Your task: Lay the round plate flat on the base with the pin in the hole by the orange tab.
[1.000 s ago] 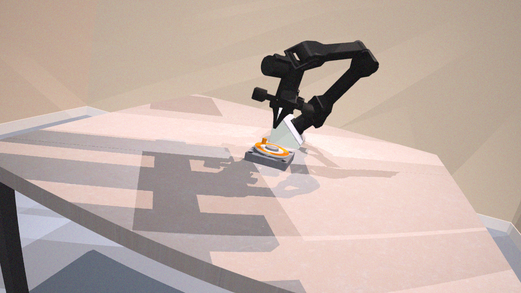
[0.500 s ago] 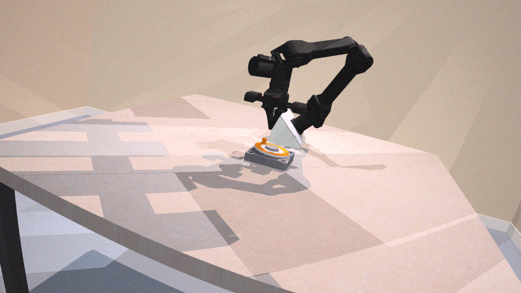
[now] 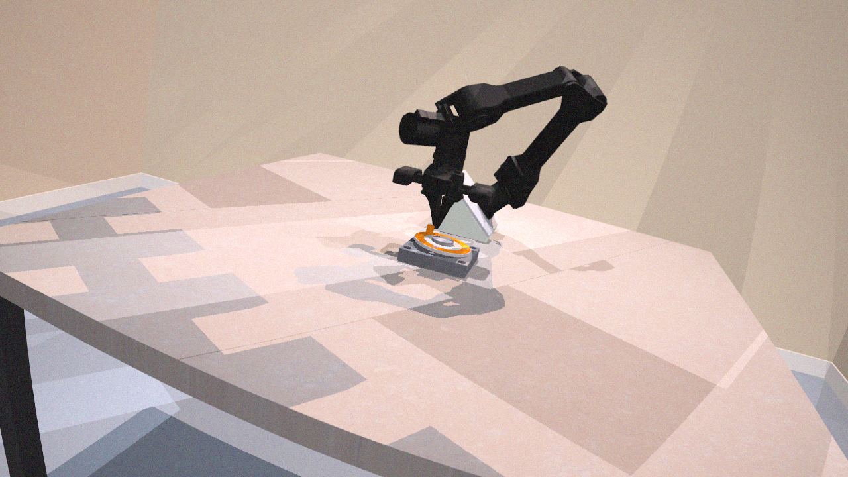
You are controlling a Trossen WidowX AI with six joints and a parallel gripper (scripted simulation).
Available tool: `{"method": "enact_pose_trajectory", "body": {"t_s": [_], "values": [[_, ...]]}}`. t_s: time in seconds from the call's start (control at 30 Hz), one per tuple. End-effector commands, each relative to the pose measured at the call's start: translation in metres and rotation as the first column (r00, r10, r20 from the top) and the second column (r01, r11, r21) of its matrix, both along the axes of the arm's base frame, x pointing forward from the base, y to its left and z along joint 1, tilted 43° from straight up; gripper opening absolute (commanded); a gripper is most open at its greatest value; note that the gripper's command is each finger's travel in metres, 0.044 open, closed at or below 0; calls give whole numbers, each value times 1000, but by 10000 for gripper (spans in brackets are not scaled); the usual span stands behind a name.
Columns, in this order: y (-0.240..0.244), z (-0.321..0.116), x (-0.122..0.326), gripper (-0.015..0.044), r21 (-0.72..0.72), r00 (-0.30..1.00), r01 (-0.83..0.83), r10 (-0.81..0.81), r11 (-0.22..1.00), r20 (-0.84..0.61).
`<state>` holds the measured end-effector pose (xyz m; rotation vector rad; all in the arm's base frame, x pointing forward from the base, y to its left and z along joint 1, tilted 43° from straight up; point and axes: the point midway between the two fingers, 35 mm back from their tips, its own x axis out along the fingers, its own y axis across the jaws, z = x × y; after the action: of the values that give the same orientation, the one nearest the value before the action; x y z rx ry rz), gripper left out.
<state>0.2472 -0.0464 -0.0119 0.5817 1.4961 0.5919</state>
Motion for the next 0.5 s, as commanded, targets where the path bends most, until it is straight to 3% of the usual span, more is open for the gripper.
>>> {"method": "enact_pose_trajectory", "body": {"t_s": [0.0,0.47], "values": [[-3,-2,5,0,-1,1000,6,-6,1000,3],[-12,-10,17,0,-2,1000,6,-6,1000,4]]}}
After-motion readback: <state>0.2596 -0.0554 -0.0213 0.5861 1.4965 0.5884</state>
